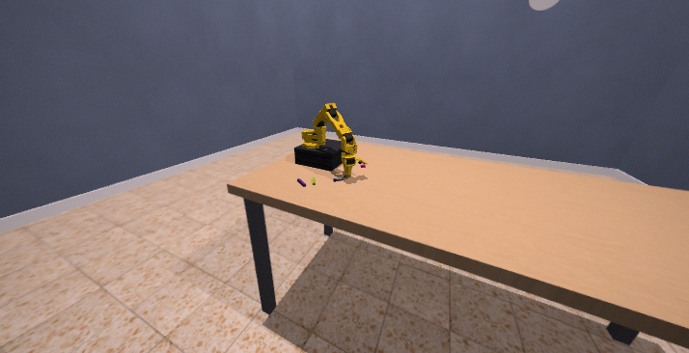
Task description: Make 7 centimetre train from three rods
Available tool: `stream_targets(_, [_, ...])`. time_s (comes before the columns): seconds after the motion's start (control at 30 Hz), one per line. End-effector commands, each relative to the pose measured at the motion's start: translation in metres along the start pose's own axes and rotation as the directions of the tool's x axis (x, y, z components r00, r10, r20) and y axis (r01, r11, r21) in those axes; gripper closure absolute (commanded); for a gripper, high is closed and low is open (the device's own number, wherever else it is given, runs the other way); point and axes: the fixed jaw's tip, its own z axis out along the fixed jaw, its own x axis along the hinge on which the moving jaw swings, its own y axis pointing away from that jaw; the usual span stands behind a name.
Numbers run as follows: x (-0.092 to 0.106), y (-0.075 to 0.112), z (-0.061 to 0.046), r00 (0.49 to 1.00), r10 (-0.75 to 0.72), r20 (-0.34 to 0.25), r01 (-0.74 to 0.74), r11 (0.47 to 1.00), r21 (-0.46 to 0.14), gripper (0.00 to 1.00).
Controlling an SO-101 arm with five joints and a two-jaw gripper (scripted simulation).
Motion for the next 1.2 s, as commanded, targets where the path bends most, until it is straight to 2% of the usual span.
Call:
stream_targets(0.0, [0.0023,0.0002,0.0027,1.0,0.0,0.0,0.0,1.0,-0.006,1.0])
stream_targets(0.63, [0.0023,0.0002,0.004,1.0,0.0,0.0,0.0,1.0,-0.006,1.0])
stream_targets(1.17, [0.0024,0.0003,0.0098,1.0,0.0,0.0,0.0,1.0,-0.006,1.0])
